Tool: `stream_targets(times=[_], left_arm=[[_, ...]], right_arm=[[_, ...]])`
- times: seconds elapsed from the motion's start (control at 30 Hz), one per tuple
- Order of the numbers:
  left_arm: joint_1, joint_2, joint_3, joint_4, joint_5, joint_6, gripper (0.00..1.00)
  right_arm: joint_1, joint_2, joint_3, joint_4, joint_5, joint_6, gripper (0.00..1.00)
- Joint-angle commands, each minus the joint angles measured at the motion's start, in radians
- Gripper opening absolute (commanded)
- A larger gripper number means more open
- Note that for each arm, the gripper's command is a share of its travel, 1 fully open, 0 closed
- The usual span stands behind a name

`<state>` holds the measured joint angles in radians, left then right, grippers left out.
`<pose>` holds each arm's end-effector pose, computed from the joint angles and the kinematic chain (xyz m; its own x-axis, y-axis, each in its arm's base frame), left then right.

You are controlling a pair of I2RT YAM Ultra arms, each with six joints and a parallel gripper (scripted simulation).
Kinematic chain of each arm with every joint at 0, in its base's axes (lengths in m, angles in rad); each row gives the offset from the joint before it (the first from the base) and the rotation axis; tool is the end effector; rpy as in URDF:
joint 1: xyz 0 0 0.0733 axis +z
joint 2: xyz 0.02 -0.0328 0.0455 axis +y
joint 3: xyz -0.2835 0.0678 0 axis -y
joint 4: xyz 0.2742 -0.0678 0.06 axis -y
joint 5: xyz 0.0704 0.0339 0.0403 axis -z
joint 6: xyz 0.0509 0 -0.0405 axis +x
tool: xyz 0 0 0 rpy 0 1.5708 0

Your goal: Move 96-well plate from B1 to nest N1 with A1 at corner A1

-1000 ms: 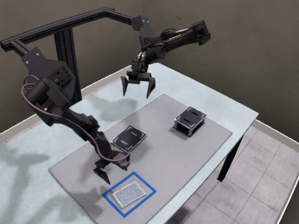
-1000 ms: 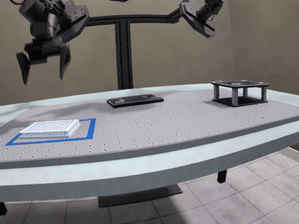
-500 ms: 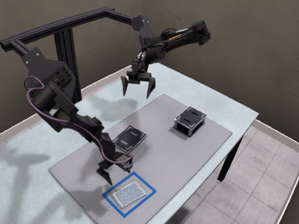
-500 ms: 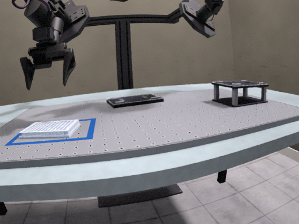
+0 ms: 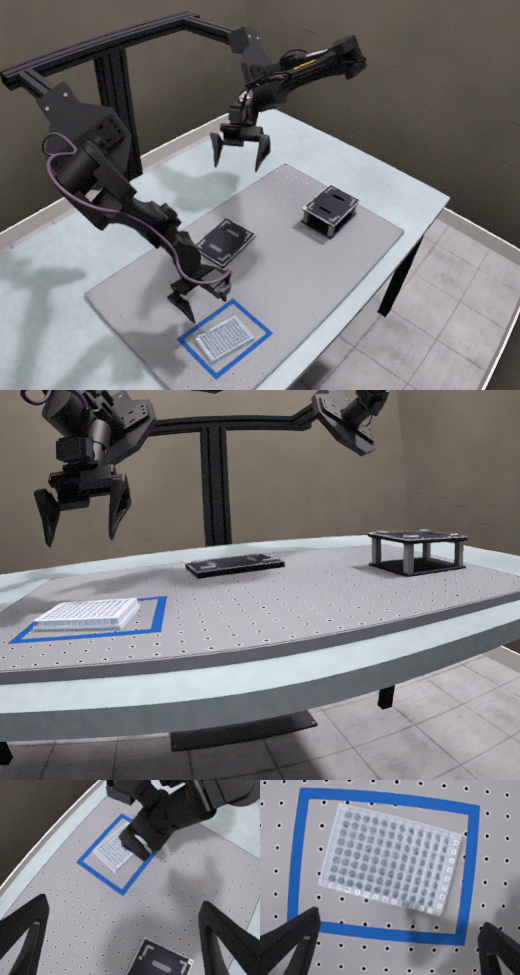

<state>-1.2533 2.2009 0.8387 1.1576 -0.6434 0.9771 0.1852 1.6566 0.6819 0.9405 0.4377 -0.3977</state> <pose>0.1585 -0.3809 0.0693 0.4425 0.7776 -0.4467 0.3752 0.2919 0.8798 0.3619 0.0470 0.2038 -0.1277 -0.3808 -0.9158 0.2171 0.8902 -0.4004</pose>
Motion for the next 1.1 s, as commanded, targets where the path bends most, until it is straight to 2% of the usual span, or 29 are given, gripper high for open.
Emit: stream_targets(times=[0.0,0.77,1.07], left_arm=[[-0.027,0.005,0.019,0.005,0.013,0.001,1.0],[-0.027,0.005,0.019,0.005,0.013,0.001,1.0],[-0.027,0.005,0.019,0.005,0.013,0.001,1.0]], right_arm=[[0.017,-0.012,0.018,0.029,0.003,0.01,1.0],[0.017,-0.012,0.018,0.029,0.003,0.01,1.0],[-0.006,-0.043,0.067,-0.193,-0.06,-0.215,1.0]])
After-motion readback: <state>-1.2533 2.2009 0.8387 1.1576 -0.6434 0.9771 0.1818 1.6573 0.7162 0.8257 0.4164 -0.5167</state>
